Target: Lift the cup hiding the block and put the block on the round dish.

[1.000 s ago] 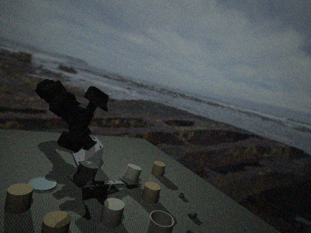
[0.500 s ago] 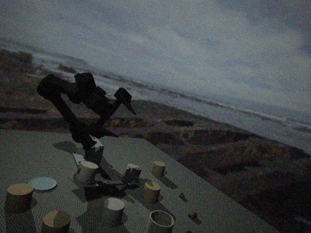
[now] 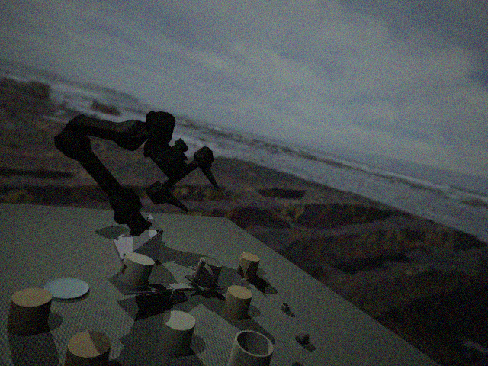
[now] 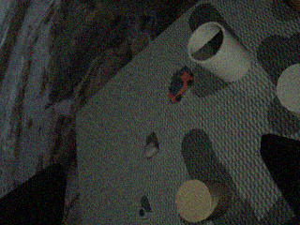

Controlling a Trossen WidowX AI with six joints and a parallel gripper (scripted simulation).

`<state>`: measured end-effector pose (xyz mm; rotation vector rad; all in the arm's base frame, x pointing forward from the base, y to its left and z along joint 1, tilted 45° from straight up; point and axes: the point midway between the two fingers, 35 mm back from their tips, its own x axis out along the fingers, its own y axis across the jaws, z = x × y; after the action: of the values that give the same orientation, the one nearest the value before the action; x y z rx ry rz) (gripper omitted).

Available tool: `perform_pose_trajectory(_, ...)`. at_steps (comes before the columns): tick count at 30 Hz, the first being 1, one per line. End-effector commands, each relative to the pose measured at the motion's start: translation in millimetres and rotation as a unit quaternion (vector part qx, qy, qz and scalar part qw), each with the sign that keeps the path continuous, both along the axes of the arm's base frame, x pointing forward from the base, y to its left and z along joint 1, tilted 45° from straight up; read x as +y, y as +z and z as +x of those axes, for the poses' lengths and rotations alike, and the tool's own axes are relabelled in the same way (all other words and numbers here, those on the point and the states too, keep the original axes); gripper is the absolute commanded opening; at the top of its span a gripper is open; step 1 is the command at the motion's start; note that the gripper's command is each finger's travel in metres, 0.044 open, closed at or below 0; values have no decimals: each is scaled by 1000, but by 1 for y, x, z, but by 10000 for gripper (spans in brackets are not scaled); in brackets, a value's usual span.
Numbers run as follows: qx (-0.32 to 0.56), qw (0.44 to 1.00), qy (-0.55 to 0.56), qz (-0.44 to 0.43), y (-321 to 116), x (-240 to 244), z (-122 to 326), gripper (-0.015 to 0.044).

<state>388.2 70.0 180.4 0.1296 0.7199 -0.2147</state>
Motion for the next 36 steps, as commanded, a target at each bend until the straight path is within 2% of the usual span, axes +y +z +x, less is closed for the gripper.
perform_pose_trajectory(1,32,999,8,-34,-12,5,-23,440)
perform_pose_trajectory(13,124,975,55,-175,-37,8,-103,440)
perform_pose_trajectory(26,175,911,123,-354,-42,-13,-172,440)
perform_pose_trajectory(32,176,907,124,-361,-42,-14,-175,440)
perform_pose_trajectory(36,183,921,85,-333,-47,-9,-168,440)
